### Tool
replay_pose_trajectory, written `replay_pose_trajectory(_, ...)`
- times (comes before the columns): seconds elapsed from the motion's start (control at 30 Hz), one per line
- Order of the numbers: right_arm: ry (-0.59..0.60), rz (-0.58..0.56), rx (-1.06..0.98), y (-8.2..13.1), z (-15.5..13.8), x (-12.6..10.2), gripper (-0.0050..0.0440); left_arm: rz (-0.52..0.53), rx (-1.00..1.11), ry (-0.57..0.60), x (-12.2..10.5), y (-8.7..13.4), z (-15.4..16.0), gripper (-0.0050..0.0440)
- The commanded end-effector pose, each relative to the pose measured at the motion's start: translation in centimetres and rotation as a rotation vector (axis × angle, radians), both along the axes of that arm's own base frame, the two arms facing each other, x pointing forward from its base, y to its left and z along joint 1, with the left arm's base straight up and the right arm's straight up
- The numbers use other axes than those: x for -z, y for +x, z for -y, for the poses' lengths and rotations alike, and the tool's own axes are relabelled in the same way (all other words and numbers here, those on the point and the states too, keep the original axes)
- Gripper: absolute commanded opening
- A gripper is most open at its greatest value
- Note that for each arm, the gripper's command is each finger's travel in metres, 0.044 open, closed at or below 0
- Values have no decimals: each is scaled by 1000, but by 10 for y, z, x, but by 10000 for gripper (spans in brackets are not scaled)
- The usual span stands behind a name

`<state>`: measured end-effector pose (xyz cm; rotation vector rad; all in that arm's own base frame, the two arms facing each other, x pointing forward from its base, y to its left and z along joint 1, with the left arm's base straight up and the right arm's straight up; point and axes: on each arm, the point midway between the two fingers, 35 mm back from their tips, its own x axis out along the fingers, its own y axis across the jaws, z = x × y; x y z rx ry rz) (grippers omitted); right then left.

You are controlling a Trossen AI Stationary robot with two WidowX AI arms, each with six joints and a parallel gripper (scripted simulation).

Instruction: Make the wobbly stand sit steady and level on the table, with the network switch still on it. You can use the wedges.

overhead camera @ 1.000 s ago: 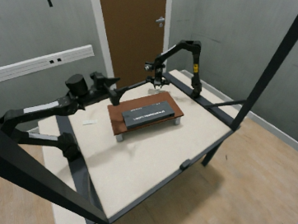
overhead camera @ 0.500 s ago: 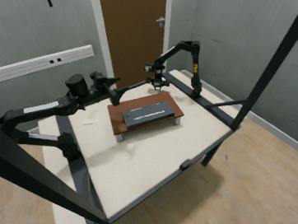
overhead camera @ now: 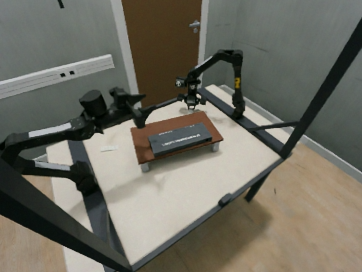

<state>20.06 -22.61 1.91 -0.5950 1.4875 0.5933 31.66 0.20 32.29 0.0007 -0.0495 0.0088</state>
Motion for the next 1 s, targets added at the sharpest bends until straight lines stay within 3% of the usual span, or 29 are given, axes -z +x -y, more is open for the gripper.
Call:
replay_pose_trajectory(0.0, -39, 45, 1, 7, 7, -21, -4, 46, 0, 5, -19, -4, 0, 400)
replay_pose_trajectory(0.17, -39, 46, 3, 7, 7, -26, -5, 46, 0, 5, -19, -4, 0, 400)
replay_pose_trajectory(0.37, -40, 47, 6, 6, 7, -36, -50, 46, 0, 5, -19, -4, 0, 400)
replay_pose_trajectory(0.97, -40, 48, 14, 5, 6, -63, -50, 46, 0, 5, -19, -4, 0, 400)
